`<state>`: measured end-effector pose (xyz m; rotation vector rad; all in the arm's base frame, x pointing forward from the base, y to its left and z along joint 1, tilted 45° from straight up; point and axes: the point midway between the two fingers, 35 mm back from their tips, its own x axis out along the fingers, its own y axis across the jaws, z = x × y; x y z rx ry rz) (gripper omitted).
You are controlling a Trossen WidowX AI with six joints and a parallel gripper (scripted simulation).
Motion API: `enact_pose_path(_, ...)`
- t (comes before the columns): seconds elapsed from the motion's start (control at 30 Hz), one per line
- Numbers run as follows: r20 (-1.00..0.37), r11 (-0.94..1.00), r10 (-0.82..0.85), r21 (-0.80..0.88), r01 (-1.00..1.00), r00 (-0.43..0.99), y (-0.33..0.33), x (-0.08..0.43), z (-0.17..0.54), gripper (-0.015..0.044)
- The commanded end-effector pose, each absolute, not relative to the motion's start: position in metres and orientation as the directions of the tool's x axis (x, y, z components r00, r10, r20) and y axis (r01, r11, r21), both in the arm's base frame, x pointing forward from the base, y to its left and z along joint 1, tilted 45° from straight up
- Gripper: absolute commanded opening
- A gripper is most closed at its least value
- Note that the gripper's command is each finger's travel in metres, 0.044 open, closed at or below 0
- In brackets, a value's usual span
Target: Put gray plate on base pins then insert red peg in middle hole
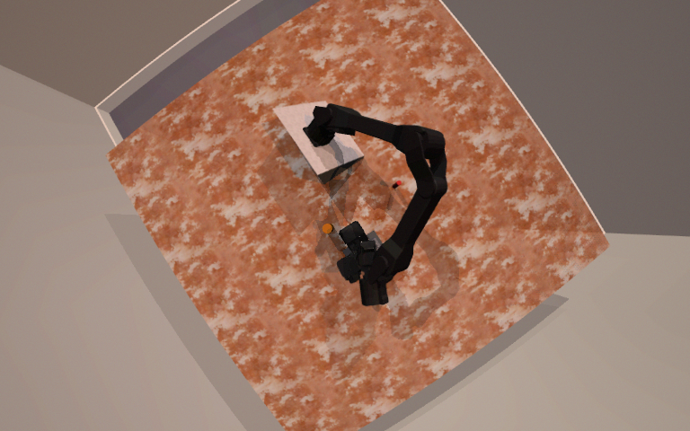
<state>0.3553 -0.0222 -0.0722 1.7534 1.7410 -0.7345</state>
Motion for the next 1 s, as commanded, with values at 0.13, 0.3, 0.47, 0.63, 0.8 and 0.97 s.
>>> enact_pose_path(0.13, -0.716, -0.009, 0.698, 0.008, 1.000, 0.012, -0.017, 0.356, -0.077, 0.0000)
enact_pose_path(0.3, -0.716, -0.009, 0.698, 0.008, 1.000, 0.012, -0.011, 0.356, -0.083, 0.0000)
enact_pose_path(0.47, -0.716, -0.009, 0.698, 0.008, 1.000, 0.012, -0.005, 0.356, -0.089, 0.0000)
enact_pose_path(0.63, -0.716, -0.006, 0.698, 0.011, 1.000, 0.012, -0.006, 0.356, -0.088, 0.0000)
enact_pose_path(0.8, -0.716, -0.006, 0.698, 0.011, 1.000, 0.012, -0.006, 0.356, -0.088, 0.0026)
enact_pose_path(0.97, -0.716, -0.006, 0.698, 0.011, 1.000, 0.012, -0.006, 0.356, -0.088, 0.0157)
